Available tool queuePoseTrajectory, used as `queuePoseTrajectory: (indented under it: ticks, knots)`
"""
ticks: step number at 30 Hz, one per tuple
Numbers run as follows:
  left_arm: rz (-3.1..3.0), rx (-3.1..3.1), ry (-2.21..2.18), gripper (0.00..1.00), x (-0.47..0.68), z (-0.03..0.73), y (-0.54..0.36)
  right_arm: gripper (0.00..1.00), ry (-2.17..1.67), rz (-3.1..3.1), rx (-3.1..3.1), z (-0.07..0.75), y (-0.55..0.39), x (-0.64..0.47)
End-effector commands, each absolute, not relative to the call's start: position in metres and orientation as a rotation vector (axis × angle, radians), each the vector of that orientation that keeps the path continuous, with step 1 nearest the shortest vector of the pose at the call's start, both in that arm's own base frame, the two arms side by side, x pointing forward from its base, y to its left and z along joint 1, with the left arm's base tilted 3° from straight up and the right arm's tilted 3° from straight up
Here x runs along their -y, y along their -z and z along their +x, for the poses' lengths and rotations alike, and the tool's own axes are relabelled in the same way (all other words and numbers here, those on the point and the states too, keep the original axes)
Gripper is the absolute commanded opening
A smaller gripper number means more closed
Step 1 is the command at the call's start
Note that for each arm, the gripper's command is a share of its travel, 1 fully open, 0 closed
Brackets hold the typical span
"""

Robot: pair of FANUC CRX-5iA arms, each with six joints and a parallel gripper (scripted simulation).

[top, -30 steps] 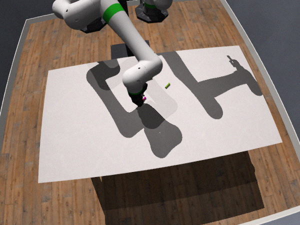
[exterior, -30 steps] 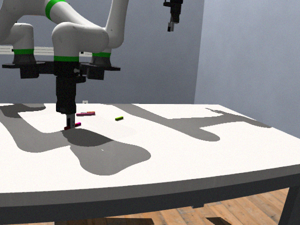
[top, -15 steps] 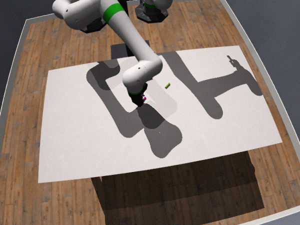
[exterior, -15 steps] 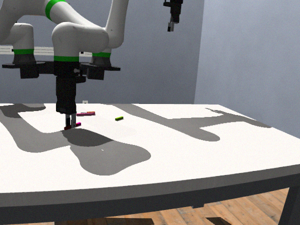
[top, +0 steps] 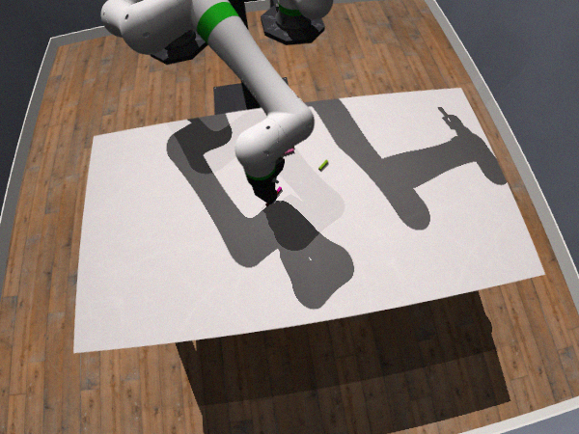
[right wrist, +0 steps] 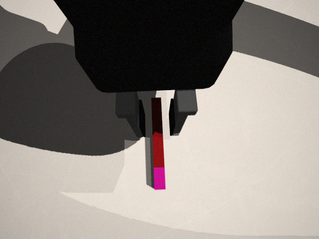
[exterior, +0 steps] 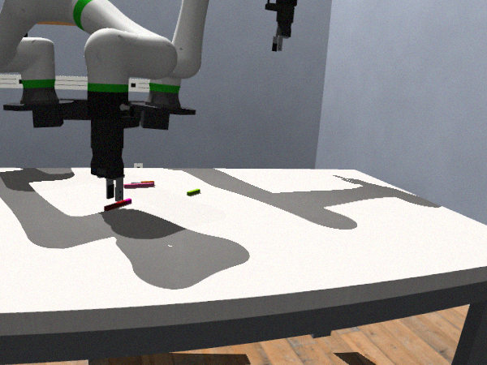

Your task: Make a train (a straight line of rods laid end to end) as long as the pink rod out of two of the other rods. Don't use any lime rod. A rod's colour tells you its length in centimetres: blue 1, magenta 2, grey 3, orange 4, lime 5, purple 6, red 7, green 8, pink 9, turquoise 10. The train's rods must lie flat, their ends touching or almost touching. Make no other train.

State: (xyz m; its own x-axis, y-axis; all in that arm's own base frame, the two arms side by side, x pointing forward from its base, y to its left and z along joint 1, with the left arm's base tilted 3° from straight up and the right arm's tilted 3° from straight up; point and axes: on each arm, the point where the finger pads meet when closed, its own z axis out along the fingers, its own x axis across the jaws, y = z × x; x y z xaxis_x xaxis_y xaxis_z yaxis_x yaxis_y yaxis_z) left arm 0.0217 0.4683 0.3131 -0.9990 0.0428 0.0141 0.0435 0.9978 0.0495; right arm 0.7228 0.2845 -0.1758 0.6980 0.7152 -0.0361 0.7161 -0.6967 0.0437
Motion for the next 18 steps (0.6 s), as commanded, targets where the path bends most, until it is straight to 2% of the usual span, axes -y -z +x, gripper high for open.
queuePoseTrajectory:
  ticks: [1, 18]
  knots:
    - [-0.068, 3.127, 0.081, 1.00, -0.468, 0.022, -0.314, 0.54, 0.021, 2.844, -1.200, 0.724, 0.160, -0.286]
    - [-0.068, 3.127, 0.081, 1.00, -0.468, 0.022, -0.314, 0.54, 0.021, 2.844, -1.200, 0.723, 0.101, -0.289]
